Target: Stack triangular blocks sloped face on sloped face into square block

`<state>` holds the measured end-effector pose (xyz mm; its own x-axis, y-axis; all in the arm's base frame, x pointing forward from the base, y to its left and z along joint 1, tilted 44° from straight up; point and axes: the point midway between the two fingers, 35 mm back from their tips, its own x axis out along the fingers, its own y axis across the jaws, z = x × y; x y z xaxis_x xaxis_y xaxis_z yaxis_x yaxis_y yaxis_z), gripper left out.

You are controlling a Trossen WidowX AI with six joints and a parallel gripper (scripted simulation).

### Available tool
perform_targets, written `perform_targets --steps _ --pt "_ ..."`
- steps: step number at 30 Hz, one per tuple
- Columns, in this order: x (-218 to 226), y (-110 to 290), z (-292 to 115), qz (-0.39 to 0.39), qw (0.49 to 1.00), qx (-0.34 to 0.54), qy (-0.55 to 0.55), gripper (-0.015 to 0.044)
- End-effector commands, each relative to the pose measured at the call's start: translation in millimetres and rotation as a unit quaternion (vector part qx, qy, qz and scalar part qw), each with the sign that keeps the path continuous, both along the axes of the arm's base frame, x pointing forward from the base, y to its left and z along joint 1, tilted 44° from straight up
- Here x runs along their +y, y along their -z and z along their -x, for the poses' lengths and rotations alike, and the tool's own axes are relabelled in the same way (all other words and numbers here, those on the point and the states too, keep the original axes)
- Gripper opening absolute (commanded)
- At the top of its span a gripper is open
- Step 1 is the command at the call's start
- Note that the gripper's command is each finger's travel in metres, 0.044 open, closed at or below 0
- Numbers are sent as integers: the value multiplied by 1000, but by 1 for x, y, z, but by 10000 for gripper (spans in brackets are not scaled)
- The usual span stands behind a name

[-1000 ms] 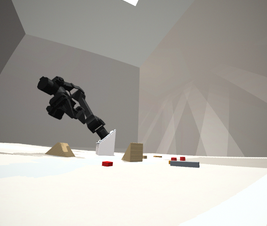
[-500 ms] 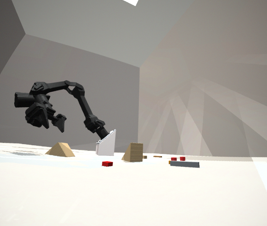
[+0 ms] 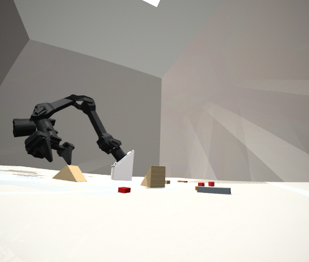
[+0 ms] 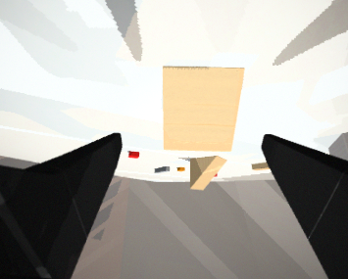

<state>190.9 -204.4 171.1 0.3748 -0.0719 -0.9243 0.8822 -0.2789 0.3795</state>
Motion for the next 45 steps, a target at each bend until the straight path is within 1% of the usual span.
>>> perform_targets --steps 1,3,5,45 --pt "0 38 -10 -11 1000 9 1 440" --pt "1 53 -14 -11 1000 9 1 440" --pt "1 58 -16 -12 1000 9 1 440" --pt "3 59 -16 -12 1000 9 1 440"
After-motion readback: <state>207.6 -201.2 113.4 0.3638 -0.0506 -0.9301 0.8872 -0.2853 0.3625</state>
